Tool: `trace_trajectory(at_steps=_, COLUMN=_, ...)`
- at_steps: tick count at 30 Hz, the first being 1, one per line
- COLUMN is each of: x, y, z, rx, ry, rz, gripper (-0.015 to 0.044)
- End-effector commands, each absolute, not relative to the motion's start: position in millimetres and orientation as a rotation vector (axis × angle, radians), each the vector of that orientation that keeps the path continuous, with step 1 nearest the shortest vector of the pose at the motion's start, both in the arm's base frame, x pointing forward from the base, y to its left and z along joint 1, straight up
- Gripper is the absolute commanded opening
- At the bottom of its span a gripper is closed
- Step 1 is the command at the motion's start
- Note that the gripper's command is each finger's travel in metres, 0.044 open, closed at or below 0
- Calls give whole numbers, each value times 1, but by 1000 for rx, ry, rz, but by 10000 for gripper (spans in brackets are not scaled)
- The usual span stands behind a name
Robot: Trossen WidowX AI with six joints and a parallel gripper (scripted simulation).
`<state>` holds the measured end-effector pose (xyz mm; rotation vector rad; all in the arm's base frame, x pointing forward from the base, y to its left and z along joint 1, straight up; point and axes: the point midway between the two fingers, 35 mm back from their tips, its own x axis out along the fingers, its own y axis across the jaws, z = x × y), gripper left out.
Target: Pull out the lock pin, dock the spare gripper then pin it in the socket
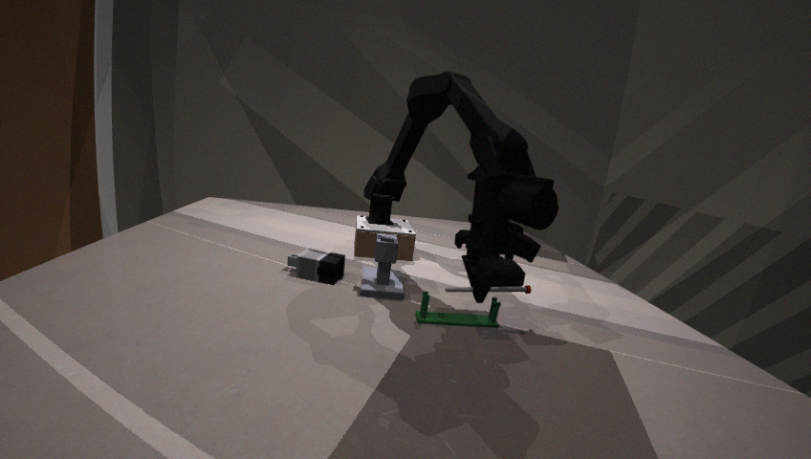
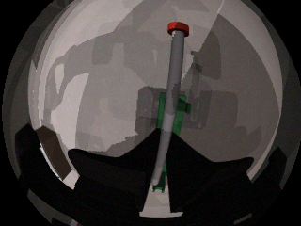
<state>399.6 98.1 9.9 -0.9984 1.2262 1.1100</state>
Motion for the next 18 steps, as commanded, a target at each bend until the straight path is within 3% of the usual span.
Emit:
trace_trajectory(at_steps=1, x=400, y=98, z=20, rx=-999, ry=1224, rz=1109, gripper=0)
trace_trajectory(at_steps=18, x=399, y=87, z=19, rx=-1000, ry=1229, rz=1112, gripper=0)
